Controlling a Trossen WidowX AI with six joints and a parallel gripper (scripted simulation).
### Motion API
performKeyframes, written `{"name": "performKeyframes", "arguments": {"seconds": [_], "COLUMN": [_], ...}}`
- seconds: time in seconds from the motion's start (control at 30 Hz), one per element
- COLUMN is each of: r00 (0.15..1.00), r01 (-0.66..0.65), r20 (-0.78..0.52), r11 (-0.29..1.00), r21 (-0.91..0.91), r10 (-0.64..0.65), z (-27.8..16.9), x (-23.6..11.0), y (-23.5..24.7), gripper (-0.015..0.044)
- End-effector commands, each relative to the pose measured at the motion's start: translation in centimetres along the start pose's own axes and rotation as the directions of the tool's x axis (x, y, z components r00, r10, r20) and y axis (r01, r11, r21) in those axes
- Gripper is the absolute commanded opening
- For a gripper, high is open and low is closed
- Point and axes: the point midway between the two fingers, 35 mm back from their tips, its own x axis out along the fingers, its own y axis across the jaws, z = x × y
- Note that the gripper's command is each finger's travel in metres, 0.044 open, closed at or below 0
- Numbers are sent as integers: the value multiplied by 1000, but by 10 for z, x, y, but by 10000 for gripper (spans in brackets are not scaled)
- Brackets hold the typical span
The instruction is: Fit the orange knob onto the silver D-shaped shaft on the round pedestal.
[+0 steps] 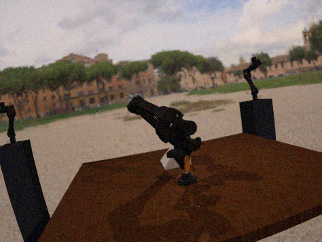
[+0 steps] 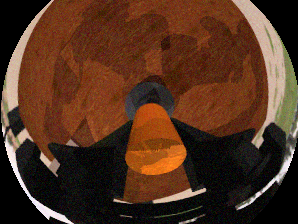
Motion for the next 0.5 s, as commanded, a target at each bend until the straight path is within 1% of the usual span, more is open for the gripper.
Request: {"name": "performKeyframes", "arguments": {"seconds": [0.0, 0.37, 0.47], "r00": [1000, 1000, 1000], "r01": [2, 2, 2], "r20": [-1, 0, 0], "r11": [1000, 1000, 998], "r21": [6, 6, 61], "r10": [-2, -2, -2], "z": [0, 0, 0], "x": [1, -4, -4], "y": [0, -1, -1], "gripper": [0, 0, 0]}}
